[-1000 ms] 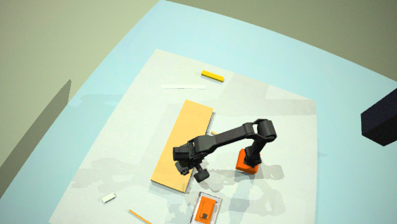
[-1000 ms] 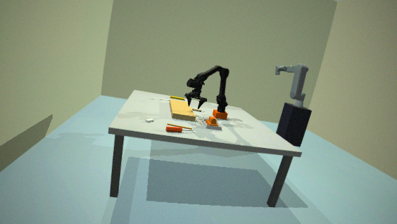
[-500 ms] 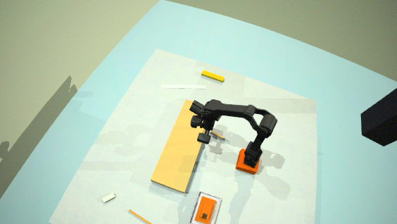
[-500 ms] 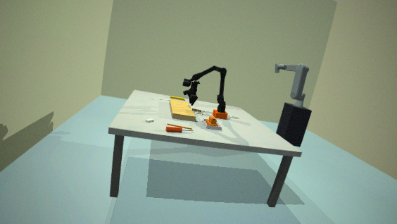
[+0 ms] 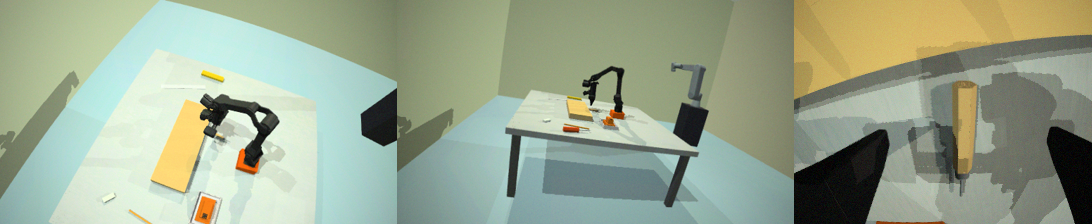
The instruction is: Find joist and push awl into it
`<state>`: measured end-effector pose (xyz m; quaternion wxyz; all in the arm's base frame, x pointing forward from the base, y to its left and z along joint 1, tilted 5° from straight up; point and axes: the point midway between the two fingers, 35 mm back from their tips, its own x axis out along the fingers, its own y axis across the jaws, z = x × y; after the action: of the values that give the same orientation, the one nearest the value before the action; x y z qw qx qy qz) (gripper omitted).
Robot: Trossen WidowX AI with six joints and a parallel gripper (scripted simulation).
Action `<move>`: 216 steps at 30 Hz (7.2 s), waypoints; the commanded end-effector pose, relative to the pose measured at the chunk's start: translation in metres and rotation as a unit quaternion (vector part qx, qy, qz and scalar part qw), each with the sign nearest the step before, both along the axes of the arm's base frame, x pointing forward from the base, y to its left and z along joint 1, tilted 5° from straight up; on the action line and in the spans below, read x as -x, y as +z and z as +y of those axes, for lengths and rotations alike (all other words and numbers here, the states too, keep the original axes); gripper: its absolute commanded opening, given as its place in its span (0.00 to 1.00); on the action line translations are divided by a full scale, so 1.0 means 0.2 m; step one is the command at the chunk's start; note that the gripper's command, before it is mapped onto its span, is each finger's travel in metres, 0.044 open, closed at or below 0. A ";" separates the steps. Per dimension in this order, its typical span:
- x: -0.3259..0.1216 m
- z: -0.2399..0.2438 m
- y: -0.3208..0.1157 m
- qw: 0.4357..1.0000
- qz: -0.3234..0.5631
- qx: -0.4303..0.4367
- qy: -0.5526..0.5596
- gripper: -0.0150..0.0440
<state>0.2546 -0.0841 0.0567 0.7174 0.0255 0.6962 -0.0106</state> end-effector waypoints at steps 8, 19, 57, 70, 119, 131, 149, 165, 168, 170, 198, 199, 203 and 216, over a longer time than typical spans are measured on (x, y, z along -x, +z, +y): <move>0.02 0.01 -0.03 1.000 0.000 0.000 -0.002 1.00; 0.01 0.02 -0.12 1.000 0.000 0.000 -0.002 1.00; 0.01 0.02 -0.25 1.000 0.000 0.000 -0.002 0.33; -0.01 0.00 0.01 1.000 0.000 0.001 -0.002 0.25; -0.62 0.15 0.42 0.864 -0.456 -0.196 0.084 0.25; -0.62 0.23 0.56 0.768 -0.566 -0.238 0.185 0.25; -0.41 0.36 0.66 0.630 -0.642 -0.261 0.352 0.25; -0.41 0.36 0.63 0.630 -0.642 -0.261 0.352 0.25; -0.41 0.36 0.62 0.630 -0.642 -0.261 0.352 0.25; -0.41 0.36 0.61 0.630 -0.642 -0.261 0.352 0.25; -0.42 0.36 0.53 0.630 -0.642 -0.261 0.352 0.25; -0.42 0.36 0.53 0.630 -0.642 -0.261 0.352 0.25; -0.42 0.36 0.52 0.630 -0.642 -0.261 0.352 0.25; -0.43 0.36 0.48 0.630 -0.641 -0.261 0.352 0.25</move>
<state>0.3400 -0.0120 0.1545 0.8951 -0.0364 -0.0109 0.4443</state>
